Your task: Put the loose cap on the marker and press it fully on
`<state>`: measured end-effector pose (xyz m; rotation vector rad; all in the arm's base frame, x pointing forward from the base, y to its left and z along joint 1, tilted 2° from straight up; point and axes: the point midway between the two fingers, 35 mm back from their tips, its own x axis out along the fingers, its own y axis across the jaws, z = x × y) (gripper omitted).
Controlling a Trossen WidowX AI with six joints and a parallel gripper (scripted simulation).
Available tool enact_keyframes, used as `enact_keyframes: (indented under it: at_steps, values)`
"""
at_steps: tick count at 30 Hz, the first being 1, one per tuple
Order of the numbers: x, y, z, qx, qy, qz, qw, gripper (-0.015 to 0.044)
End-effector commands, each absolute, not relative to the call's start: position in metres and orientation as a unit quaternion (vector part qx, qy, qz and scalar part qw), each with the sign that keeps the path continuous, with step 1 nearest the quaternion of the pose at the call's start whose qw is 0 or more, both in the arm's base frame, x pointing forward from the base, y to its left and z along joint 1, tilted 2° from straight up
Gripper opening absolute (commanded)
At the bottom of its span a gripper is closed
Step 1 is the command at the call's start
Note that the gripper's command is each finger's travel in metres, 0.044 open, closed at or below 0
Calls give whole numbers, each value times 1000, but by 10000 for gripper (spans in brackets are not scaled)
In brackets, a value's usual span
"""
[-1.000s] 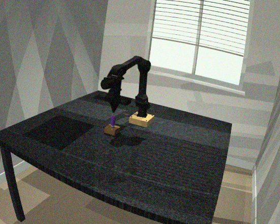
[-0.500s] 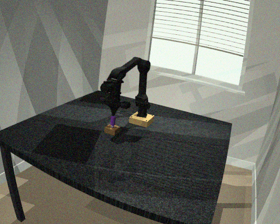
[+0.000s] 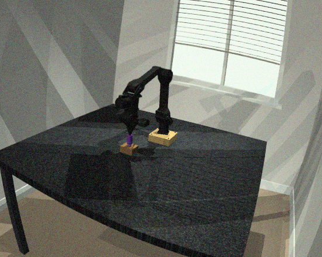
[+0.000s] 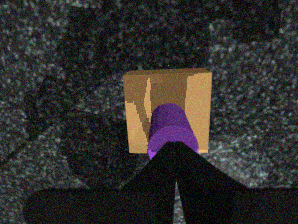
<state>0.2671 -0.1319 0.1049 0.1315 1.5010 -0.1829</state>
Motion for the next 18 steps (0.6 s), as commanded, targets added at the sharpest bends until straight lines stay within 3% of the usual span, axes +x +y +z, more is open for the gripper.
enact_keyframes:
  at_steps: [1, 9, 14, 18]
  values:
    - [267, -132, 106, 59, 680, -83, 726, 0]
    - [264, -130, 187, 60, 680, -83, 726, 0]
    - [262, -129, 195, 60, 680, -83, 726, 0]
    - [262, -129, 195, 60, 680, -83, 726, 105]
